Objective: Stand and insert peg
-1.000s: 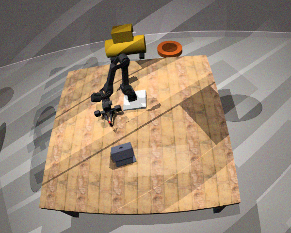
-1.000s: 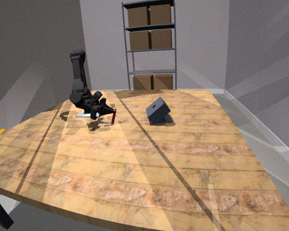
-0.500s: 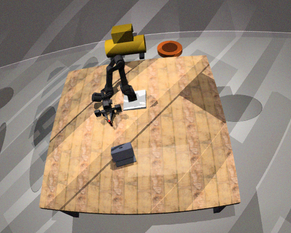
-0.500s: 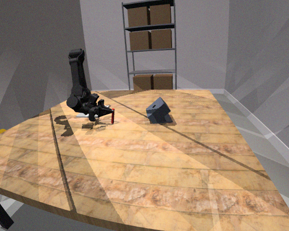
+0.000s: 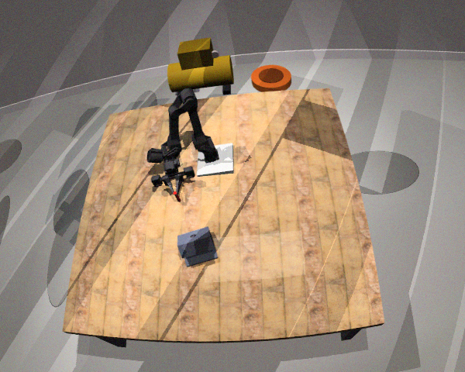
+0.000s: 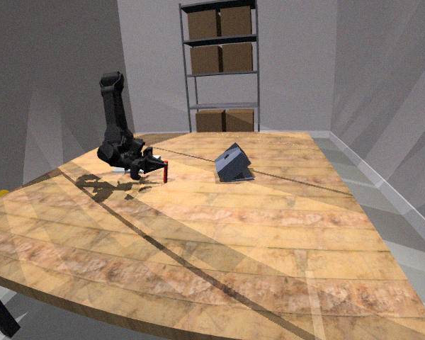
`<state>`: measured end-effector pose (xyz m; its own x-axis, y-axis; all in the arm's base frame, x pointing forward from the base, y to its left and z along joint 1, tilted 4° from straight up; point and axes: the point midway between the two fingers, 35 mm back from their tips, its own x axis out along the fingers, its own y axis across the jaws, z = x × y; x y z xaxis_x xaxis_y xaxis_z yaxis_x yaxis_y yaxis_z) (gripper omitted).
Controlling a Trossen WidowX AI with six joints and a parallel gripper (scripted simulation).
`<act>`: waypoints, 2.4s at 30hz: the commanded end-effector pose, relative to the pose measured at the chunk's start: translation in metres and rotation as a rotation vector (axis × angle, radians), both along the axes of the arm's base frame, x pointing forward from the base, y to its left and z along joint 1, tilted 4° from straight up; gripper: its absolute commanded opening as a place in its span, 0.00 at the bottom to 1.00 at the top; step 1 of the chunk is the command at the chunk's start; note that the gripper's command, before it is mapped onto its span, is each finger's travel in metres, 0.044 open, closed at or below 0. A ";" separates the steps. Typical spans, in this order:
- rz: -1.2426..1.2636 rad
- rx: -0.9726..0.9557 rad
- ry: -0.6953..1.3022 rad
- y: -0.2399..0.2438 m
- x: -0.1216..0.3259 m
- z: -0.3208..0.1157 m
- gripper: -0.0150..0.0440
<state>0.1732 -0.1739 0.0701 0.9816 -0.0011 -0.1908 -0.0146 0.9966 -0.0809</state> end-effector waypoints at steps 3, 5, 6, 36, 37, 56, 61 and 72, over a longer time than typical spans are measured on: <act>0.000 -0.001 0.000 0.000 0.000 -0.002 0.34; -0.001 -0.003 0.000 -0.001 0.000 -0.003 0.34; -0.001 -0.004 -0.001 -0.001 0.000 -0.003 0.34; 0.013 -0.025 -0.020 0.000 -0.007 -0.005 0.34; 0.014 -0.027 -0.022 0.000 -0.007 -0.005 0.34; 0.030 -0.051 -0.046 0.001 -0.011 -0.006 0.34; 0.034 -0.056 -0.053 0.001 -0.012 -0.007 0.34; 0.039 -0.064 -0.070 0.002 -0.014 -0.007 0.34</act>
<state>0.1598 -0.1712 0.0650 0.9924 0.0284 -0.1198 -0.0460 0.9880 -0.1471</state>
